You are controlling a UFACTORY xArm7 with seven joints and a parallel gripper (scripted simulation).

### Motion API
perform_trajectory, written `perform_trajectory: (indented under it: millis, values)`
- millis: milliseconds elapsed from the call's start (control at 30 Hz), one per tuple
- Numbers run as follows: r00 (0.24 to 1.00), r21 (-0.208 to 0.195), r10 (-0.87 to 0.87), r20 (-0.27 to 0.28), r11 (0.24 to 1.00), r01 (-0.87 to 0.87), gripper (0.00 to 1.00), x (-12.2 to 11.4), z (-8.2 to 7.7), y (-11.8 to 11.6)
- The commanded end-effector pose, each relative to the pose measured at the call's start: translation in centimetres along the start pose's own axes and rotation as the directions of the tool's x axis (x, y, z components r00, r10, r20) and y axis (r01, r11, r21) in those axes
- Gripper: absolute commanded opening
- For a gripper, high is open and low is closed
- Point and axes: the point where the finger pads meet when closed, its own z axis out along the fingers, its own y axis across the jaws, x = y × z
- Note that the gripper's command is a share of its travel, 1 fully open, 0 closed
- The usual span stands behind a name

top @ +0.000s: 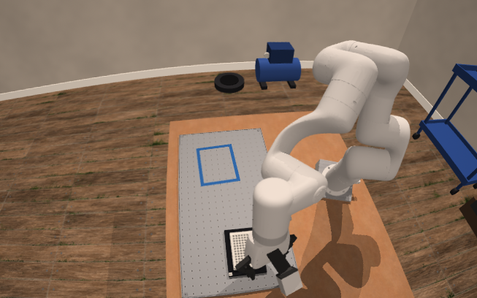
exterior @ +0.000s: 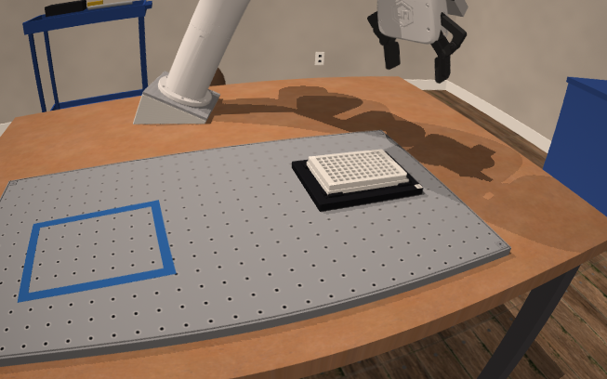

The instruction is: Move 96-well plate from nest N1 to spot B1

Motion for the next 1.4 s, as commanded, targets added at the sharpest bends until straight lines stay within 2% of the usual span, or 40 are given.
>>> perform_trajectory:
  millis: [0, 100, 200, 300, 400, 533, 633, 733, 833, 900, 1367]
  values:
    - [0.998, -0.004, 0.055, 0.038, 0.998, -0.055, 1.0, -1.1, 0.2, 0.2]
    - [0.996, -0.005, 0.076, 0.052, 0.997, -0.076, 1.0, -2.3, 0.6, 0.3]
    - [0.983, -0.007, 0.153, 0.099, 0.988, -0.153, 1.0, -3.8, 1.0, 0.2]
    - [0.983, -0.007, 0.153, 0.099, 0.988, -0.153, 1.0, -4.6, 1.2, 0.2]
    - [0.963, -0.011, 0.231, 0.142, 0.973, -0.232, 1.0, -6.1, 1.6, 0.1]
    - [0.963, -0.011, 0.231, 0.142, 0.973, -0.232, 1.0, -6.9, 1.8, 0.0]
    - [0.934, -0.017, 0.309, 0.18, 0.95, -0.311, 1.0, -8.4, 2.2, -0.3]
    - [0.934, -0.017, 0.309, 0.18, 0.95, -0.311, 1.0, -9.3, 2.4, -0.4]
    - [0.897, -0.024, 0.386, 0.214, 0.921, -0.39, 1.0, -10.7, 2.8, -0.8]
    - [0.897, -0.024, 0.386, 0.214, 0.921, -0.39, 1.0, -11.6, 3.0, -1.0]
    - [0.897, -0.024, 0.386, 0.214, 0.921, -0.39, 1.0, -11.6, 3.0, -1.0]
